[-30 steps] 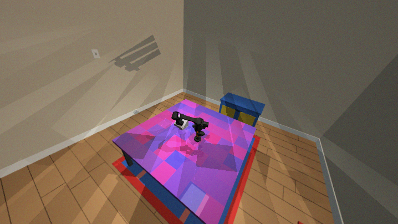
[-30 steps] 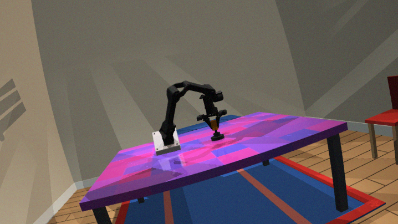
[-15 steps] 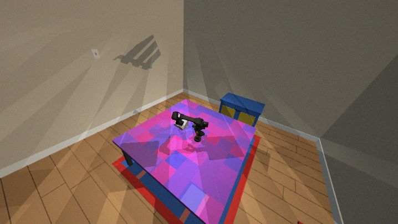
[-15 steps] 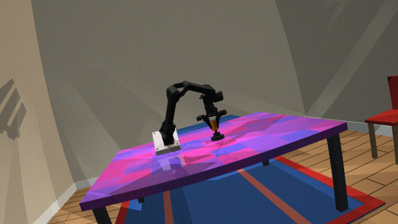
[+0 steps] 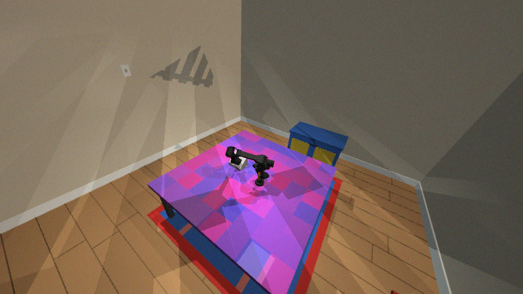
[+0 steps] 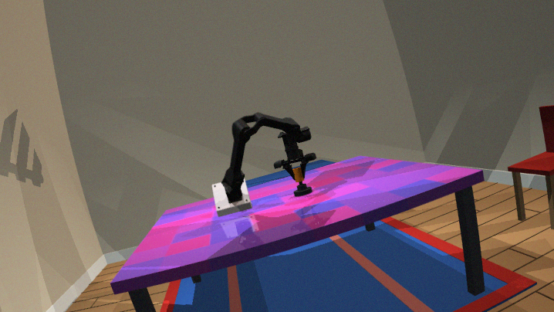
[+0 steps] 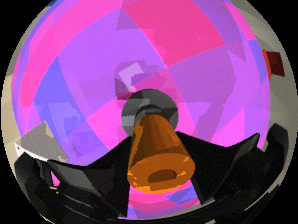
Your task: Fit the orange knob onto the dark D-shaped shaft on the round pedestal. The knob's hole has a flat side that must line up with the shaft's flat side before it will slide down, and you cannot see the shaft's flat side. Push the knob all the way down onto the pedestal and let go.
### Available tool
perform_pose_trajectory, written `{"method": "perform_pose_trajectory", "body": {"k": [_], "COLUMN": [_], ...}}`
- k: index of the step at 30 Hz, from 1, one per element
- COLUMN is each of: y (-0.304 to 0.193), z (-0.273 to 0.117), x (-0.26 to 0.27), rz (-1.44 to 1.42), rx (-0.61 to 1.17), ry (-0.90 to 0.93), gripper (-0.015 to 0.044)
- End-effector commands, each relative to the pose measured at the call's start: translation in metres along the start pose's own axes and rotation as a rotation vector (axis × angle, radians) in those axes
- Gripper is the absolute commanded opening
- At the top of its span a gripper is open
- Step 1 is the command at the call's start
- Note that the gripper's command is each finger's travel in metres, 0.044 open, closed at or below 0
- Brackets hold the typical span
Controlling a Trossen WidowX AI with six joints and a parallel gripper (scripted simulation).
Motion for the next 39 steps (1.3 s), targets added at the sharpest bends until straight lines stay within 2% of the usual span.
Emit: {"method": "perform_pose_trajectory", "body": {"k": [1, 6, 12, 39], "y": [0.0011, 0.0003, -0.0013, -0.0010], "z": [-0.0028, -0.0050, -0.0044, -0.0031], "x": [-0.0019, -0.0026, -0.0018, -0.0011], "rz": [-0.001, -0.026, -0.208, -0.211], "rx": [-0.003, -0.003, -0.003, -0.003], "ry": [-0.004, -0.004, -0.004, -0.004], "gripper": [0.0000, 0.0000, 0.0000, 0.0000]}}
Point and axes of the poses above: the point midway between the two fingers, 35 mm back from their tips, its own z axis out along the fingers, its own x axis across the jaws, y = z × x, the point moved 10 cm from there along -z, back along the fingers, and after that the axes turned 2 degrees about -z, right-handed, at the moved point
